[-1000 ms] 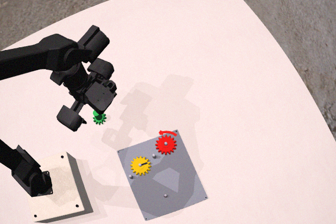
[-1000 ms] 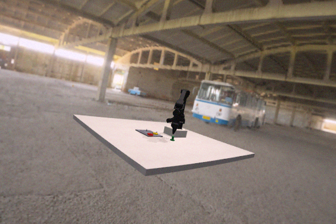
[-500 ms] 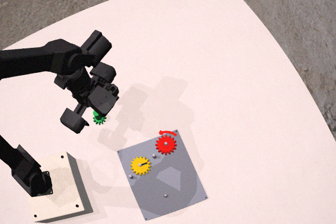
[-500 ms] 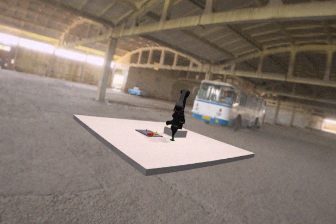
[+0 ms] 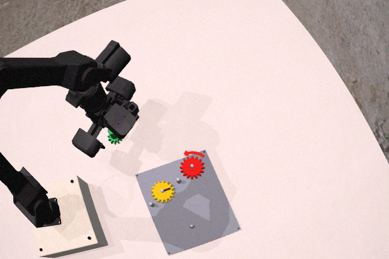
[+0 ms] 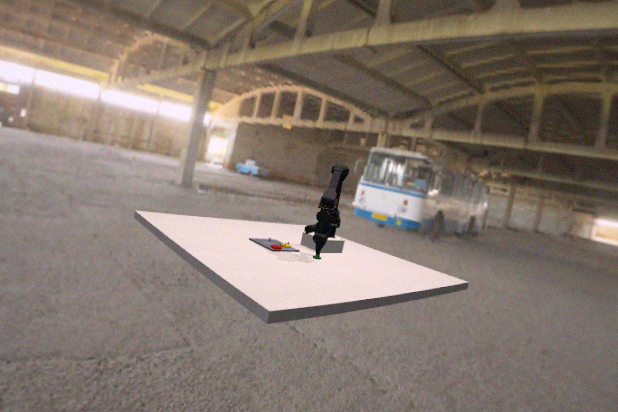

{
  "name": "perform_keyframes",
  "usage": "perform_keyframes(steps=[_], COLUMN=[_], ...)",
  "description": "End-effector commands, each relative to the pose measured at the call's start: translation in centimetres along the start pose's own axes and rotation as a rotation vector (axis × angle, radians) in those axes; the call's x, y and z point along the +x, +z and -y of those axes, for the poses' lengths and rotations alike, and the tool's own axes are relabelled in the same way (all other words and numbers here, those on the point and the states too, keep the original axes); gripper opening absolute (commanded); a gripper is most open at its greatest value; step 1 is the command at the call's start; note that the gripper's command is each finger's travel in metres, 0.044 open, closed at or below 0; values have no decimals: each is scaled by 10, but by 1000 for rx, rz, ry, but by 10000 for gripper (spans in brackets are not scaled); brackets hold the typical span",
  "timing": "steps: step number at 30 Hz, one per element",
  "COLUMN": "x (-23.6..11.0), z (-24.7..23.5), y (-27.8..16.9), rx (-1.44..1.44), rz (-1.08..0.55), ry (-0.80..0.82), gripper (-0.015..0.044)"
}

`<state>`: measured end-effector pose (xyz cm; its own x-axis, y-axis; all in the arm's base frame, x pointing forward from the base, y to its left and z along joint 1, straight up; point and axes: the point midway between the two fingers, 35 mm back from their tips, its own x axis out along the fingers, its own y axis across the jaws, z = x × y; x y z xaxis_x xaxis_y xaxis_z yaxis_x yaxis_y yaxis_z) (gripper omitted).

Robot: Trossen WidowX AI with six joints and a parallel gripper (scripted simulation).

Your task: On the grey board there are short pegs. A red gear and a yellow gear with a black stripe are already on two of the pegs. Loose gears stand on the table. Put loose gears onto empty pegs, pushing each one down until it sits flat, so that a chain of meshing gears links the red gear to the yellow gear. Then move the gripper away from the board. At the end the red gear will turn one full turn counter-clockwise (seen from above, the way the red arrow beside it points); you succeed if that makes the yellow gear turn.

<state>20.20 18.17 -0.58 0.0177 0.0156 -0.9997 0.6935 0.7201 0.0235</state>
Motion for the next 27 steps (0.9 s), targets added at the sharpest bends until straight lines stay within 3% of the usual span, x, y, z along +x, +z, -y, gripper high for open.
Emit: perform_keyframes(steps=[1, 15, 22, 27], x=[2, 2, 2, -7], z=[2, 2, 2, -1], y=[-1, -1, -1, 0], rx=[3, 3, 3, 3], rz=[-3, -3, -3, -3], ry=[-3, -3, -3, -3], gripper=[414, 46, 0, 0])
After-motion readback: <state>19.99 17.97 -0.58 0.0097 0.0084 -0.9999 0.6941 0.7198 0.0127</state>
